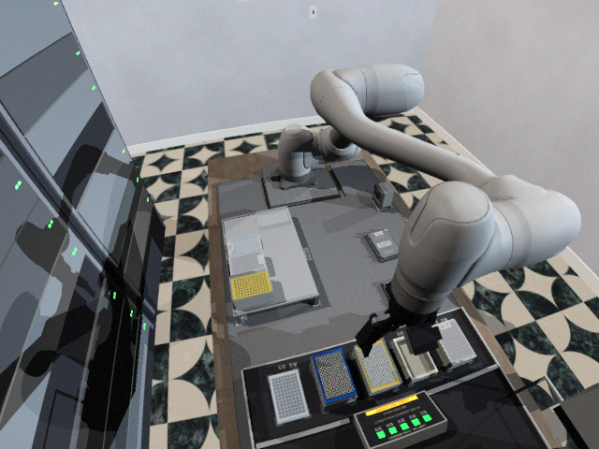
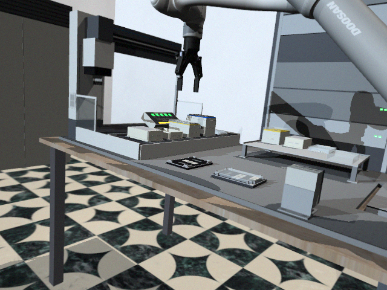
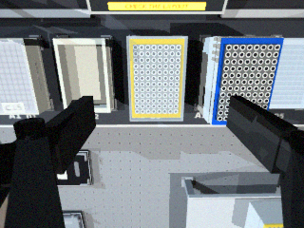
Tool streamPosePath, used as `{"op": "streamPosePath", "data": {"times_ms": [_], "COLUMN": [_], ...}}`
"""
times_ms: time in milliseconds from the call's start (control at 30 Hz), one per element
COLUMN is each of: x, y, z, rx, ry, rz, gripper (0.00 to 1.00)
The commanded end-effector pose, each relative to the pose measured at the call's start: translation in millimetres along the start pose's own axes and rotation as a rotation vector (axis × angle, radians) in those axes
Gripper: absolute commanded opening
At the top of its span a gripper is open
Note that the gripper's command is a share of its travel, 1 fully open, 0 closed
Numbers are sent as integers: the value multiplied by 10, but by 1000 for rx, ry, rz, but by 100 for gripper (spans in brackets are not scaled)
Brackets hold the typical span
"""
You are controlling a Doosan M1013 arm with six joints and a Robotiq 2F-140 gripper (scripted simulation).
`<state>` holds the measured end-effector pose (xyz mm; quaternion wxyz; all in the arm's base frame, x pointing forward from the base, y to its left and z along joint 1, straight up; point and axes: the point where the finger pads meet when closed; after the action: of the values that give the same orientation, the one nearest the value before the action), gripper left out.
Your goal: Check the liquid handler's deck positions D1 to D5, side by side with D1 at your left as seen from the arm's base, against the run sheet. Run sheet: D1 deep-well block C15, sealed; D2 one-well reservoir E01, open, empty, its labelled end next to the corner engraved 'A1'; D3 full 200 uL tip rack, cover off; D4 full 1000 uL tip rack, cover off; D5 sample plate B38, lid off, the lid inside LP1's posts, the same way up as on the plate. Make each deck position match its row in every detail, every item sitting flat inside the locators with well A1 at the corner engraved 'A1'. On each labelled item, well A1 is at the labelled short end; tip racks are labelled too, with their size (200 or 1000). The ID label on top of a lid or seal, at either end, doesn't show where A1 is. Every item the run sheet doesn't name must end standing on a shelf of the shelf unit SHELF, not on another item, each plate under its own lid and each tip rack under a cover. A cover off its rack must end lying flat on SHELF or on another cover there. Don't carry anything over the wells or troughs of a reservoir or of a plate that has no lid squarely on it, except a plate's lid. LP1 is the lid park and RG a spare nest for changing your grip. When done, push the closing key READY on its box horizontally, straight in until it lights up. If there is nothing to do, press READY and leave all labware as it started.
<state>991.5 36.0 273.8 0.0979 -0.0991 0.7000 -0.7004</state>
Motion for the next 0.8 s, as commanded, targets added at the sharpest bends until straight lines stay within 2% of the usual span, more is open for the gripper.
{"op": "streamPosePath", "data": {"times_ms": [0, 767], "x": [-1, -1], "y": [54, 404], "z": [0, 0], "rx": [0, 0], "ry": [0, 0], "rz": [2, 2], "gripper": [79, 79]}}
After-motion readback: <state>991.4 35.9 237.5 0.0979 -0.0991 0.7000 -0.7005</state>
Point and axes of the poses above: the point where the finger pads meet when closed, its own y axis out along the fingers, its own z axis across the jaws, x = y × z, and after that the axes turned 13 degrees about -y, right-handed
